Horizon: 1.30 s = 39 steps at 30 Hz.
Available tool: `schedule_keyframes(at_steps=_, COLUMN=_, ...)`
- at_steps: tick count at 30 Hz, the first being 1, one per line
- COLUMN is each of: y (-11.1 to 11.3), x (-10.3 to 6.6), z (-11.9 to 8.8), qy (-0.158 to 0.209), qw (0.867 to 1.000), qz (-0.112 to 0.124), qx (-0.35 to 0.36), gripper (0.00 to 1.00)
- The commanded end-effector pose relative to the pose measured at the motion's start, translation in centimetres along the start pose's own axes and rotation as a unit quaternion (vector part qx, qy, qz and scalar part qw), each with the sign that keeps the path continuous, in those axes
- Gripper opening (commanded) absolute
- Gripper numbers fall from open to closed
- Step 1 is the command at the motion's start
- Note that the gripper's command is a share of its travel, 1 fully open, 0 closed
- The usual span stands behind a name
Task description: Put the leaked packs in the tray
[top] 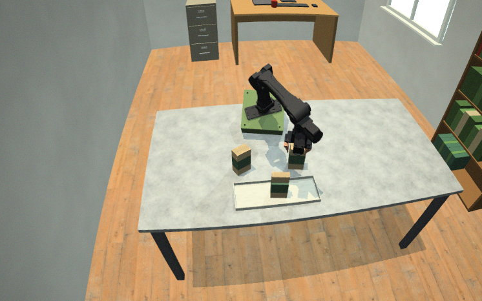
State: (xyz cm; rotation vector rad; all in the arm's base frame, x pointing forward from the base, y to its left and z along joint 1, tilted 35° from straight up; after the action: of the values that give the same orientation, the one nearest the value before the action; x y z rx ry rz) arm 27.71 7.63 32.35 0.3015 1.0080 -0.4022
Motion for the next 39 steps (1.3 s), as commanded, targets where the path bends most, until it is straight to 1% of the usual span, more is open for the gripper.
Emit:
schedule_keyframes(at_steps=1, y=-0.1, x=-0.8, z=-0.9, qy=-0.025, qw=0.995, qz=0.012, qx=-0.101, gripper=0.77)
schedule_keyframes(at_steps=2, y=0.0, x=-0.8, z=-1.2, qy=-0.025, qw=0.992, qz=0.012, qx=-0.12, gripper=0.77)
schedule_keyframes(at_steps=5, y=0.0, x=-0.8, z=-1.2, qy=-0.025, qw=0.992, qz=0.011, qx=-0.126, gripper=0.77)
schedule_keyframes(at_steps=6, y=0.1, x=-0.8, z=-2.0, qy=-0.026, qw=0.983, qz=0.01, qx=-0.182, gripper=0.77)
schedule_keyframes(at_steps=9, y=0.3, x=-0.7, z=-2.8, qy=-0.027, qw=0.971, qz=0.008, qx=-0.237, gripper=0.77)
schedule_keyframes(at_steps=10, y=0.3, x=-0.7, z=-2.8, qy=-0.027, qw=0.971, qz=0.008, qx=-0.238, gripper=0.77)
schedule_keyframes(at_steps=11, y=0.4, x=-0.7, z=-3.3, qy=-0.027, qw=0.961, qz=0.007, qx=-0.275, gripper=0.77)
schedule_keyframes(at_steps=14, y=0.5, x=-0.6, z=-4.1, qy=-0.029, qw=0.943, qz=0.005, qx=-0.331, gripper=0.77)
schedule_keyframes(at_steps=15, y=0.5, x=-0.6, z=-4.3, qy=-0.029, qw=0.939, qz=0.005, qx=-0.343, gripper=0.77)
schedule_keyframes(at_steps=17, y=0.5, x=-0.5, z=-5.0, qy=-0.03, qw=0.922, qz=0.003, qx=-0.386, gripper=0.77)
schedule_keyframes(at_steps=18, y=0.5, x=-0.5, z=-5.0, qy=-0.03, qw=0.92, qz=0.003, qx=-0.392, gripper=0.77)
schedule_keyframes(at_steps=19, y=0.6, x=-0.5, z=-5.5, qy=-0.031, qw=0.906, qz=0.002, qx=-0.422, gripper=0.77)
schedule_keyframes(at_steps=20, y=0.6, x=-0.4, z=-5.7, qy=-0.031, qw=0.899, qz=0.001, qx=-0.437, gripper=0.77)
schedule_keyframes(at_steps=22, y=0.6, x=-0.4, z=-5.7, qy=-0.031, qw=0.899, qz=0.001, qx=-0.437, gripper=0.77)
schedule_keyframes(at_steps=23, y=0.6, x=-0.4, z=-6.4, qy=-0.032, qw=0.877, qz=-0.001, qx=-0.48, gripper=0.77)
schedule_keyframes(at_steps=25, y=0.6, x=-0.3, z=-6.9, qy=-0.033, qw=0.857, qz=-0.002, qx=-0.514, gripper=0.77)
schedule_keyframes(at_steps=26, y=0.6, x=-0.3, z=-7.0, qy=-0.033, qw=0.854, qz=-0.002, qx=-0.519, gripper=0.77)
schedule_keyframes(at_steps=27, y=0.6, x=-0.3, z=-7.4, qy=-0.034, qw=0.836, qz=-0.004, qx=-0.547, gripper=0.77)
schedule_keyframes(at_steps=28, y=0.6, x=-0.3, z=-7.5, qy=-0.035, qw=0.831, qz=-0.004, qx=-0.555, gripper=0.77)
schedule_keyframes(at_steps=29, y=0.6, x=-0.2, z=-7.9, qy=-0.035, qw=0.815, qz=-0.005, qx=-0.579, gripper=0.77)
schedule_keyframes(at_steps=30, y=0.6, x=-0.2, z=-8.1, qy=-0.036, qw=0.808, qz=-0.006, qx=-0.587, gripper=0.77)
schedule_keyframes(at_steps=31, y=0.6, x=-0.2, z=-8.4, qy=-0.036, qw=0.792, qz=-0.007, qx=-0.61, gripper=0.77)
schedule_keyframes(at_steps=32, y=0.6, x=-0.2, z=-8.5, qy=-0.037, qw=0.787, qz=-0.007, qx=-0.616, gripper=0.77)
schedule_keyframes(at_steps=33, y=0.5, x=-0.1, z=-8.9, qy=-0.038, qw=0.767, qz=-0.009, qx=-0.64, gripper=0.77)
schedule_keyframes(at_steps=34, y=0.5, x=-0.1, z=-9.0, qy=-0.038, qw=0.766, qz=-0.009, qx=-0.642, gripper=0.77)
schedule_keyframes(at_steps=36, y=0.5, x=0.0, z=-9.7, qy=-0.039, qw=0.73, qz=-0.012, qx=-0.682, gripper=0.77)
schedule_keyframes(at_steps=39, y=0.5, x=0.0, z=-9.7, qy=-0.039, qw=0.73, qz=-0.012, qx=-0.683, gripper=0.77)
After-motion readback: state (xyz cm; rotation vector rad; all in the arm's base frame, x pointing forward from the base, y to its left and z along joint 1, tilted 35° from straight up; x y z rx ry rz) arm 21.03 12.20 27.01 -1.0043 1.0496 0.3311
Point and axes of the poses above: the point where the finger pads meet when closed, its own x axis out along the fingers, its own y axis across the jaws, z = x × y, the point moved 8 cm from there along -x, back along the fingers, and after that the axes turned 3 degrees about x, right-handed, at the moved point
